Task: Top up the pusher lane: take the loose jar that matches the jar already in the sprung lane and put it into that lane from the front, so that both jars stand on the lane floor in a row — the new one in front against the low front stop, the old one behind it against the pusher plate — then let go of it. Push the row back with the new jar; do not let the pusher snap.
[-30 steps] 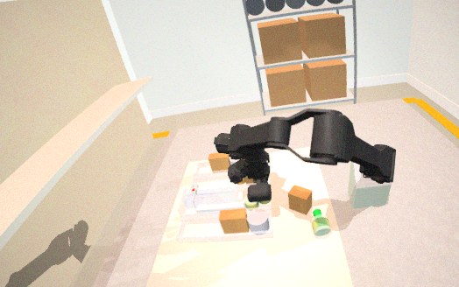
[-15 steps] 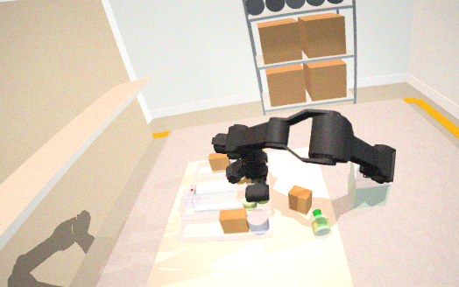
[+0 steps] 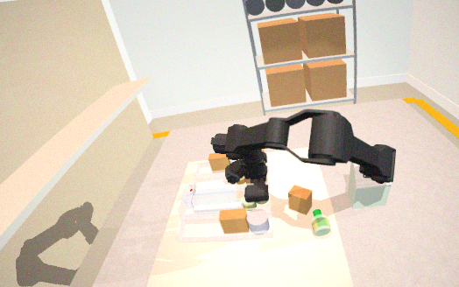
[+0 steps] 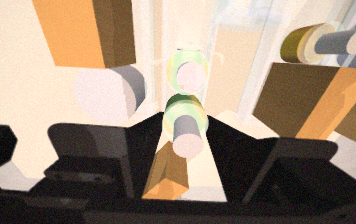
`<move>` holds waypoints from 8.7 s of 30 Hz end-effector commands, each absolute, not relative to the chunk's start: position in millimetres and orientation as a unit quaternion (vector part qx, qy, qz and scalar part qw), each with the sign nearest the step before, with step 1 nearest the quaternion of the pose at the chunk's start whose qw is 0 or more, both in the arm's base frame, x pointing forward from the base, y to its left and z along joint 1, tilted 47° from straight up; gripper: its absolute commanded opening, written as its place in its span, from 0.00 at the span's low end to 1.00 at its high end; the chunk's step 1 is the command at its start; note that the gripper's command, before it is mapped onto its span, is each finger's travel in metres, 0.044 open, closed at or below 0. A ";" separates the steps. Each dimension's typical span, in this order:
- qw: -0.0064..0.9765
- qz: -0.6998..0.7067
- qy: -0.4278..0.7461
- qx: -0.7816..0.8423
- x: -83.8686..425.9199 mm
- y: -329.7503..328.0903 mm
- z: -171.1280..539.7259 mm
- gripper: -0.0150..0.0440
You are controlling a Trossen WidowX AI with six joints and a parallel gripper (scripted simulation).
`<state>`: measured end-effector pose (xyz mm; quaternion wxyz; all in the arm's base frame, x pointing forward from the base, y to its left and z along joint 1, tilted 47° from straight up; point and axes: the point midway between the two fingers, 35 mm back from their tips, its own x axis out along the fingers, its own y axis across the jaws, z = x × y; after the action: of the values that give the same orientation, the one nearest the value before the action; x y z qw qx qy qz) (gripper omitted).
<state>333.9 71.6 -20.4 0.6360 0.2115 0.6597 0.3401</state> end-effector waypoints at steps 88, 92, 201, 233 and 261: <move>0.644 0.345 0.649 0.213 347.7 74.3 -19.7 0.25; 0.644 0.345 0.649 0.213 347.6 75.0 -20.5 0.25; 0.644 0.345 0.649 0.213 339.3 92.0 -37.9 0.25; 0.644 0.345 0.649 0.213 334.0 91.0 -38.3 0.25; 0.644 0.345 0.649 0.213 328.8 89.1 -39.7 0.25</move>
<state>329.6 89.3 -39.7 0.6430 0.2139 0.6508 0.3425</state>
